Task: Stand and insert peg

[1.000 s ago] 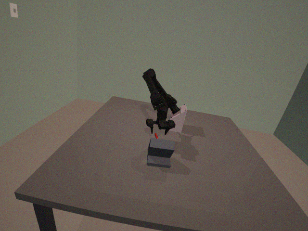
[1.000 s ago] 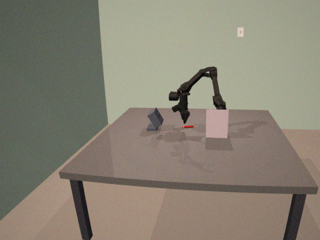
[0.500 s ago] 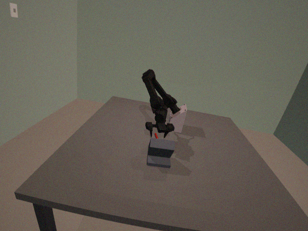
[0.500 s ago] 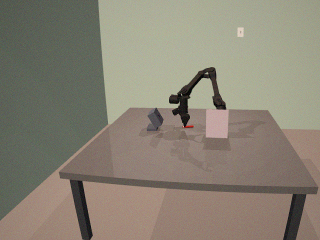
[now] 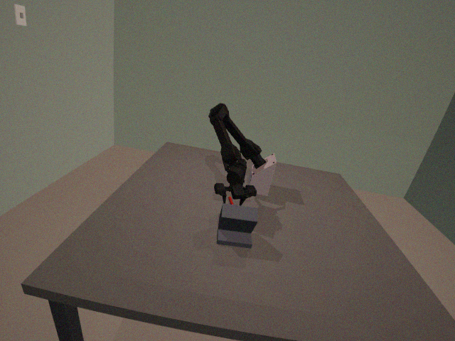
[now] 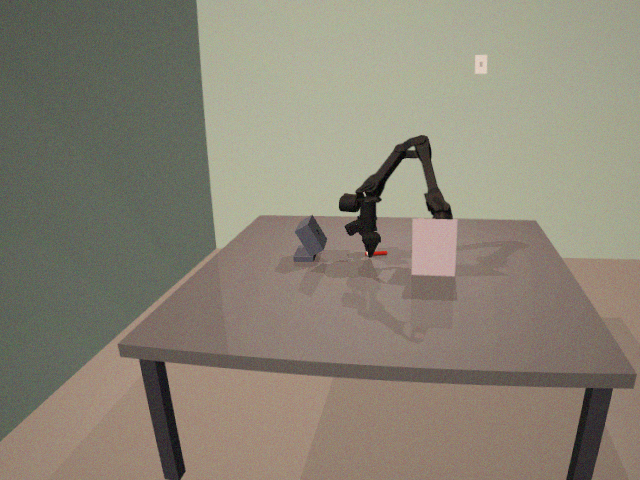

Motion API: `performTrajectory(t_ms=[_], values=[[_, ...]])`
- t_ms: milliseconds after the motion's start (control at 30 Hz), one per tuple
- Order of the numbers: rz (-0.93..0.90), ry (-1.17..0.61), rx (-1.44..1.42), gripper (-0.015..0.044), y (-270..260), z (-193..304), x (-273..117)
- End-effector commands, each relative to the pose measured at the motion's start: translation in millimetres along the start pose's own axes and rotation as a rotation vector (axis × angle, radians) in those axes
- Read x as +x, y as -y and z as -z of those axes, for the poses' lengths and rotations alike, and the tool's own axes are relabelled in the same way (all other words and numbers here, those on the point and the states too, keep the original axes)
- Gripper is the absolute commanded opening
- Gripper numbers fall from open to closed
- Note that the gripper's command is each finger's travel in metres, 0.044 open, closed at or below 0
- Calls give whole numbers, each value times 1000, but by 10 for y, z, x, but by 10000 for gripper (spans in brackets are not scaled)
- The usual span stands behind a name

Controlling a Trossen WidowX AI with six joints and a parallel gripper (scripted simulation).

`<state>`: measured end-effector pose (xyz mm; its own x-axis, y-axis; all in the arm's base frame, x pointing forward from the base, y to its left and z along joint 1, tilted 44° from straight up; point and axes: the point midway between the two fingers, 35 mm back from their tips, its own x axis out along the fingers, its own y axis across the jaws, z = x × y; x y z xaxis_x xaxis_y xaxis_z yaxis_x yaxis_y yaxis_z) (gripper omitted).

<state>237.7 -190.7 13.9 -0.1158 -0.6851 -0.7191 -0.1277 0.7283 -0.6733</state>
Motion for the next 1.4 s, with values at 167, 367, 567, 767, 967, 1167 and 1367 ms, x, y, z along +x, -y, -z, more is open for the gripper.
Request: performTrajectory(t_ms=[167,367,567,767,967,1167,1367], values=[[-2,0,-5,125,-8,3,13],[-2,0,-5,110,-8,3,13],[-2,0,-5,110,-8,3,13],[-2,0,-5,70,-8,3,13],[-2,0,-5,51,-8,3,13],[-1,22,-2,51,-5,13,-5],[-1,76,-2,51,-5,34,-41]])
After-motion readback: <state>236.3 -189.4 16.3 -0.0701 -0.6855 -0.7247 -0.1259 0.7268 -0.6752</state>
